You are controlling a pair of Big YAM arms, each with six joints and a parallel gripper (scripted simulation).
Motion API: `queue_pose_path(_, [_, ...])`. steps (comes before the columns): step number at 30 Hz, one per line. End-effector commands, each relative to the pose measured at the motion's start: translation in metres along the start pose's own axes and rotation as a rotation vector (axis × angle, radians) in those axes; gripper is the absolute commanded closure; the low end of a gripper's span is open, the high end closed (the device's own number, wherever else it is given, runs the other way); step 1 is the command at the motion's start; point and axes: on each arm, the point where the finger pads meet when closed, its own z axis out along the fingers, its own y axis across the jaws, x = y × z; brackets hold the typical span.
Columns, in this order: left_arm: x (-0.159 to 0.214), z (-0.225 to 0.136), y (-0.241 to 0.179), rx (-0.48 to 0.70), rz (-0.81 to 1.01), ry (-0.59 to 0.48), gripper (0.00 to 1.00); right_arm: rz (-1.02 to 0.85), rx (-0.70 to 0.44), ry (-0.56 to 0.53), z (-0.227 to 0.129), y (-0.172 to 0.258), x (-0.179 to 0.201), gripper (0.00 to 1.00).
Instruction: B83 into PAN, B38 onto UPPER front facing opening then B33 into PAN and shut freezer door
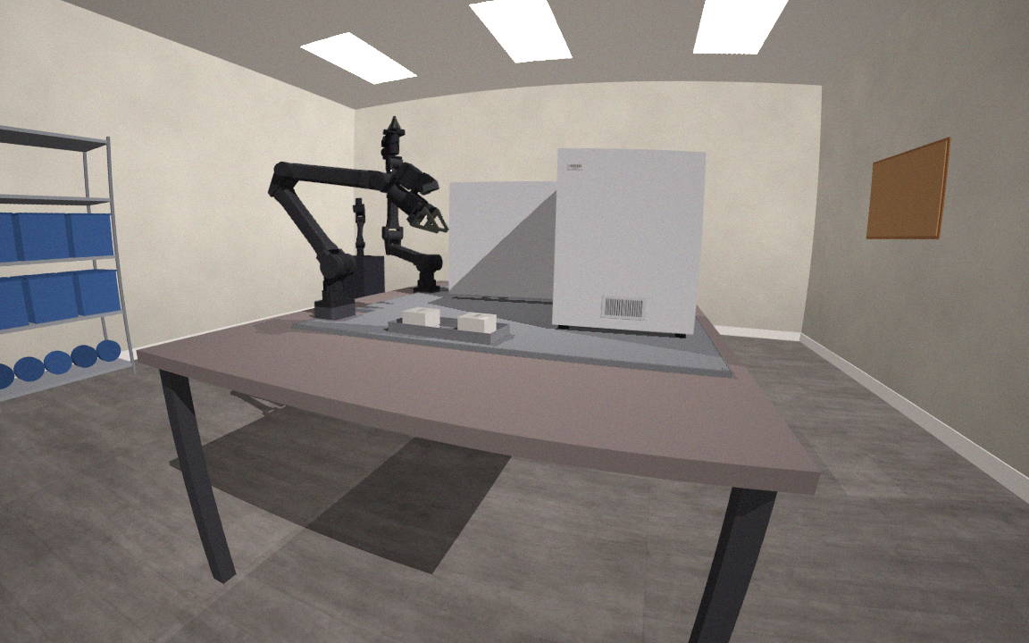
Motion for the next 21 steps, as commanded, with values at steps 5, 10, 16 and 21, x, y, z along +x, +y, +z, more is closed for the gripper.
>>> queue_pose_path(5, [0.013,0.001,0.001,-0.002,-0.013,0.037,1.0,-0.072,-0.049,-0.091,-0.016,0.011,-0.055,0.0])
queue_pose_path(10, [0.013,0.001,0.001,-0.002,-0.013,0.037,1.0,-0.139,-0.148,-0.122,-0.031,0.045,-0.071,0.0])
queue_pose_path(16, [0.013,0.001,0.001,-0.002,-0.013,0.037,1.0,-0.217,-0.26,-0.186,-0.035,0.055,-0.089,0.0])
queue_pose_path(21, [0.013,0.001,0.001,-0.002,-0.013,0.037,1.0,-0.221,-0.278,-0.158,-0.04,0.077,-0.091,0.0])
